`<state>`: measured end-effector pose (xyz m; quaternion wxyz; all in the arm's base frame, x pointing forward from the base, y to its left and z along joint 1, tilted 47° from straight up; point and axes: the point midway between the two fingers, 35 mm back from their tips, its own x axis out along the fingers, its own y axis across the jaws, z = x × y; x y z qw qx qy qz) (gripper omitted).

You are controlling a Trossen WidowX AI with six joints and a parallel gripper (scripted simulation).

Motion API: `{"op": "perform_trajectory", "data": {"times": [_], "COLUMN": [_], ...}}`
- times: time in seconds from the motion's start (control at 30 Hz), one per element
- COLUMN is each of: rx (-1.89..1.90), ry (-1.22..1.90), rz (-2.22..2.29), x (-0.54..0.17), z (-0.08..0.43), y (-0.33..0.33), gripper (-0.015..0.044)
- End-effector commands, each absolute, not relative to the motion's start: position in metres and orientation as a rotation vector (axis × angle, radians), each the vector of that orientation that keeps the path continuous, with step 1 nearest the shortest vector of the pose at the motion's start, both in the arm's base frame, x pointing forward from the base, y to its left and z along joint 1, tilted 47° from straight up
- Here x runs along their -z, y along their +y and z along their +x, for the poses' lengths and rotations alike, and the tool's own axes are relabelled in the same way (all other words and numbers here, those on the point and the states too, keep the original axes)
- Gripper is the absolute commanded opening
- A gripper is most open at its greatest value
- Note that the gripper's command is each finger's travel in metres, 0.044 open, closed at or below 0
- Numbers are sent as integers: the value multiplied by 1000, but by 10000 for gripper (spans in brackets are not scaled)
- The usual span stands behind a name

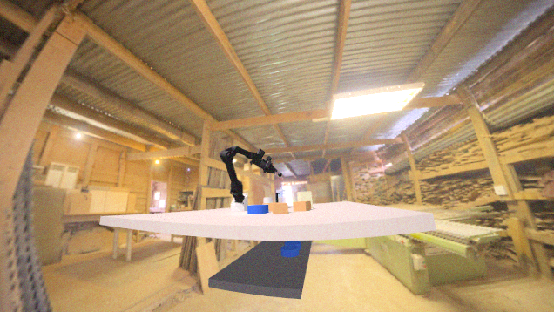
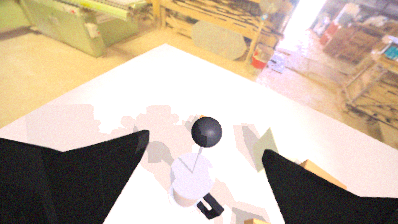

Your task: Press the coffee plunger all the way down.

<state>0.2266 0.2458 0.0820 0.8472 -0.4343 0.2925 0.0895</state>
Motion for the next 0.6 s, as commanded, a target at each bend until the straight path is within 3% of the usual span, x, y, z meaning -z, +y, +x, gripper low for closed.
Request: {"op": "perform_trajectory", "data": {"times": [0.0, 0.57], "rx": [-195, -195], "ry": [609, 609], "rz": [-905, -904], "x": [-82, -67], "z": [227, 249], "y": [244, 242], "gripper": [440, 440]}}
